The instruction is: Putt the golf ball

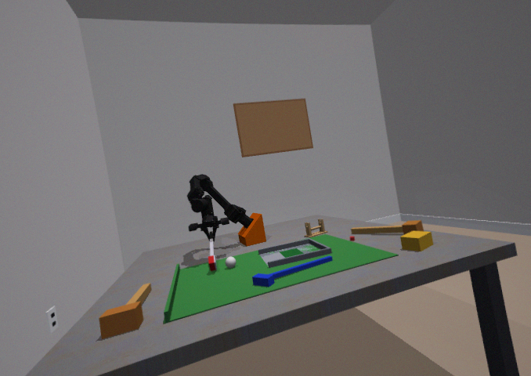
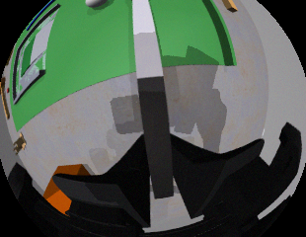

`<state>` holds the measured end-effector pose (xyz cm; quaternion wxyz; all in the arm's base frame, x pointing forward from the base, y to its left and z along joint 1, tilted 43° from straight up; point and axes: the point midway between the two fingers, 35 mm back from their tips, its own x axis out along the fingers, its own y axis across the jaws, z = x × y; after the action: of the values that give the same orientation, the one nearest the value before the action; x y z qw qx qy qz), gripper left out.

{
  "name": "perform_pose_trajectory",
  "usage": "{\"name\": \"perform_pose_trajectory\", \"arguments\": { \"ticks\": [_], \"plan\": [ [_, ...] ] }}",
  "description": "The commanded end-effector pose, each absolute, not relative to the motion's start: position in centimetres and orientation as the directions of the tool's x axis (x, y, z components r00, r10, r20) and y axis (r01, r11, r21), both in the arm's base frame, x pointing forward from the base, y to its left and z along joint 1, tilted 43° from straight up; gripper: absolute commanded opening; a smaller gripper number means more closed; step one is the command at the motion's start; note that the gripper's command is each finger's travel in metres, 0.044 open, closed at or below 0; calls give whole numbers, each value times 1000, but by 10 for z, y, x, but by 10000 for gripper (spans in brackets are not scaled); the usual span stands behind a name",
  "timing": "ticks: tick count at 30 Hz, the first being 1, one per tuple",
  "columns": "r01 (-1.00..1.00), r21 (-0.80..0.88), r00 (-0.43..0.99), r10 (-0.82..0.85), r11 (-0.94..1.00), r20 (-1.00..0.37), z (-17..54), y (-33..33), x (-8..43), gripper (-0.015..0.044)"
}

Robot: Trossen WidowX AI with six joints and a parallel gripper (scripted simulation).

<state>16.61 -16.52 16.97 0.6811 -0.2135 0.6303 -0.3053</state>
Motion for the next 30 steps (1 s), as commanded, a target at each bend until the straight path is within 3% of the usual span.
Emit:
{"name": "perform_pose_trajectory", "arguments": {
  "ticks": [1,18,30],
  "plan": [
    [150,-676,20,-686,722,-728,170,-165,166,0],
    [151,-674,34,-686,723,-727,189,-189,163,0],
    [149,-655,26,-665,741,-747,163,-167,174,0]
  ]
}}
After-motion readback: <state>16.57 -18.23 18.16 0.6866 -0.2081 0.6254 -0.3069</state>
